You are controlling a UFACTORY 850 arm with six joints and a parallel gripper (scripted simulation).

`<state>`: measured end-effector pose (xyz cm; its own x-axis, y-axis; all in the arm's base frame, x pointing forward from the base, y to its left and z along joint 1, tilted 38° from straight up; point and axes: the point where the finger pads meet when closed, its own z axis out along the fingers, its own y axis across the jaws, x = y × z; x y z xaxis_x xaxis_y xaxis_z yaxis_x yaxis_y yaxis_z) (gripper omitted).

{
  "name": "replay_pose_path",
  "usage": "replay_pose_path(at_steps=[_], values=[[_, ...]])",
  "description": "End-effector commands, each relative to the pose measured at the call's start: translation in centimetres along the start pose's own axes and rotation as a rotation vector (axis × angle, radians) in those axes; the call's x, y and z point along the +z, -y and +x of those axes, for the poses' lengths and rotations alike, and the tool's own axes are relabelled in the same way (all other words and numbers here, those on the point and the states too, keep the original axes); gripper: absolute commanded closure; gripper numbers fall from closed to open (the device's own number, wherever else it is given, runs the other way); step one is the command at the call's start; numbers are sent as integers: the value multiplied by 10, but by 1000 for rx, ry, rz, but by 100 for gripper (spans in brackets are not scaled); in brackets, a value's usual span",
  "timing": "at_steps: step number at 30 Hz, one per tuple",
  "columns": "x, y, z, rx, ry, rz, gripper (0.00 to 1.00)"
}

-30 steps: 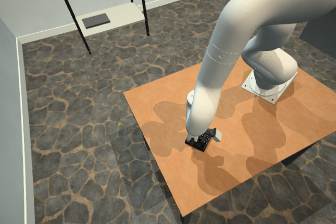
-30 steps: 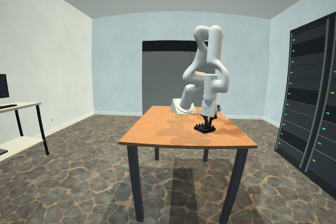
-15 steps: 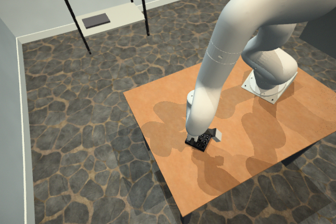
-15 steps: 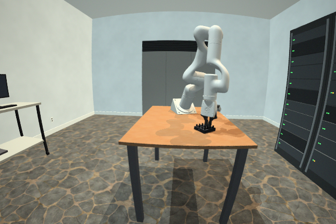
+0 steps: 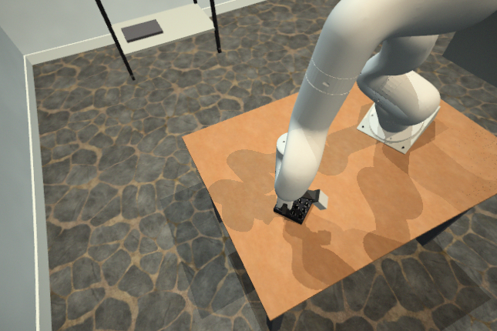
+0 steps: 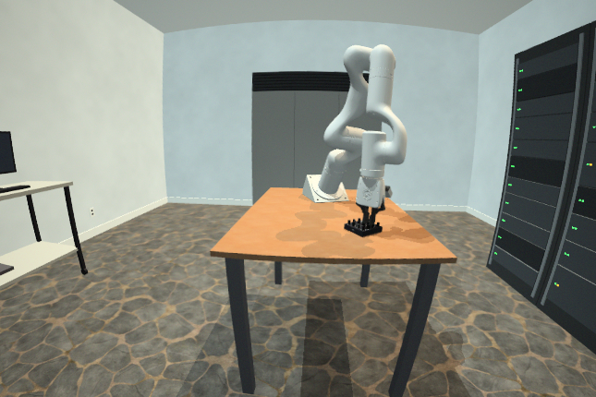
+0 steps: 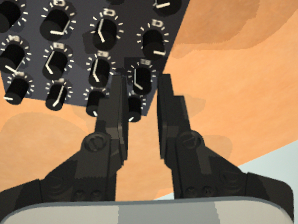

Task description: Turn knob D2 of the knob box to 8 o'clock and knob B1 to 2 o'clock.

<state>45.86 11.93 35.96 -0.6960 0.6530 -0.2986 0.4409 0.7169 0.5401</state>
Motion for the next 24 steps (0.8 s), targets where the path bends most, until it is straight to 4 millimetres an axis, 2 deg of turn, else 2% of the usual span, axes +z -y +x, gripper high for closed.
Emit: replay_pose_path(at_steps=[1, 24], values=[[0, -1, 0, 0, 1, -1, 81], [7, -1, 0, 0, 1, -1, 81]])
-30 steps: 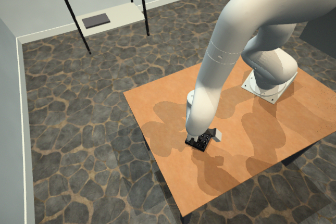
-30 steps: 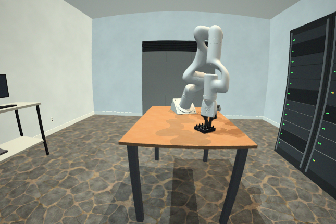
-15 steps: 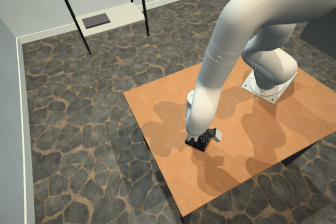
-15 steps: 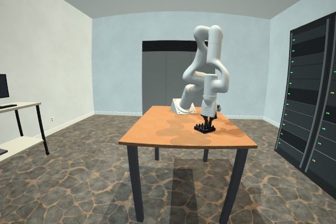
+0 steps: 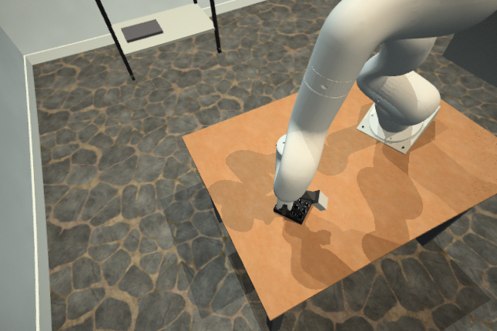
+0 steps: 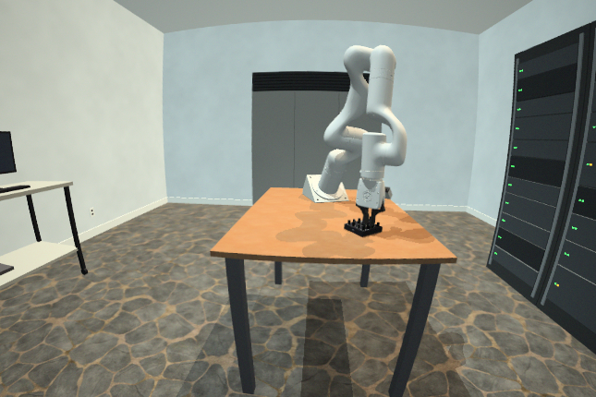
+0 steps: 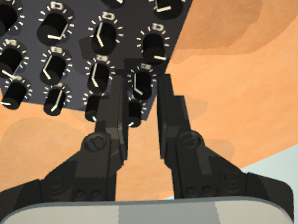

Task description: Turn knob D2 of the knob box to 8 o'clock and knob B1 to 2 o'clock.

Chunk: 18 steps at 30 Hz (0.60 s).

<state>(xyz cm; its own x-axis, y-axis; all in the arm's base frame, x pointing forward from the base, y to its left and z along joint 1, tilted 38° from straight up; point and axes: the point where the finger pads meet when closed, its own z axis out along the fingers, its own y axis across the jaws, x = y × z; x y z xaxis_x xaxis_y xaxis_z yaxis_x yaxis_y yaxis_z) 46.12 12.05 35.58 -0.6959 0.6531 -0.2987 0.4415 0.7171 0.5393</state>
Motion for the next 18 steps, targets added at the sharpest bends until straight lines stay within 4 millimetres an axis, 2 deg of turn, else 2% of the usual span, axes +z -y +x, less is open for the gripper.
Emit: replay_pose_path(at_steps=[1, 18], values=[[2, -1, 0, 0, 1, -2, 81], [7, -1, 0, 0, 1, -2, 81]])
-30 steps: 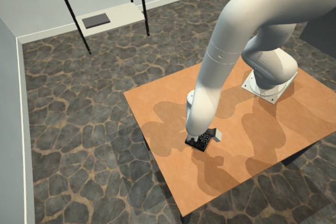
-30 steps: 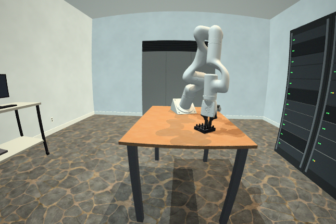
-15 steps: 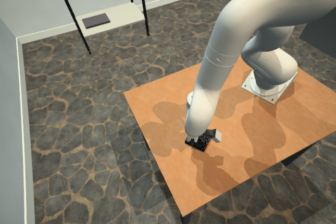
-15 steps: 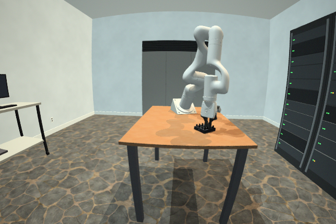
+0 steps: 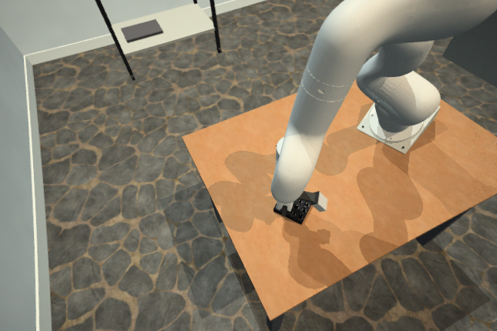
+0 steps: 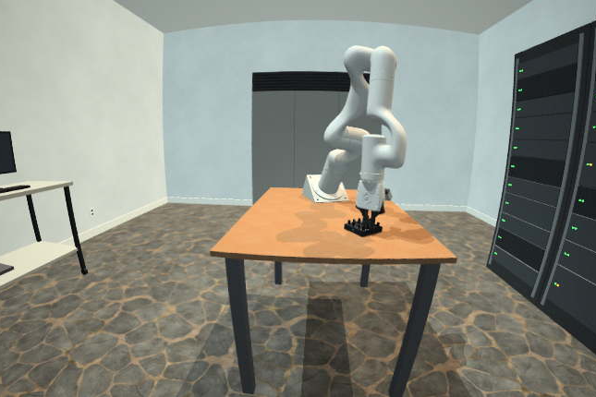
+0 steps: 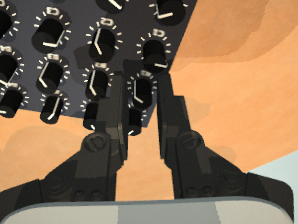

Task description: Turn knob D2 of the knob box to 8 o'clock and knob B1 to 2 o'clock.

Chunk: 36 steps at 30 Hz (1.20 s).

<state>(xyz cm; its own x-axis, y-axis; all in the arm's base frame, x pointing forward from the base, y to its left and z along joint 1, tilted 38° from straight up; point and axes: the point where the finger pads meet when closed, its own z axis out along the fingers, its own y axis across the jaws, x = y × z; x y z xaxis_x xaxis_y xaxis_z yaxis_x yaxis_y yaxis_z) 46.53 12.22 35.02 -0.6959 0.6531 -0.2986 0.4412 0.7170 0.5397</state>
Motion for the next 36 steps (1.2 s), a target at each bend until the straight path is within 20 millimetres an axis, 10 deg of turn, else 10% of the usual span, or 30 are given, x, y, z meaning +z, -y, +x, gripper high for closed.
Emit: replay_pose_path(at_steps=[1, 32, 36], values=[[0, -1, 0, 0, 1, -2, 81], [0, -1, 0, 0, 1, -2, 81], [0, -1, 0, 0, 1, -2, 92]])
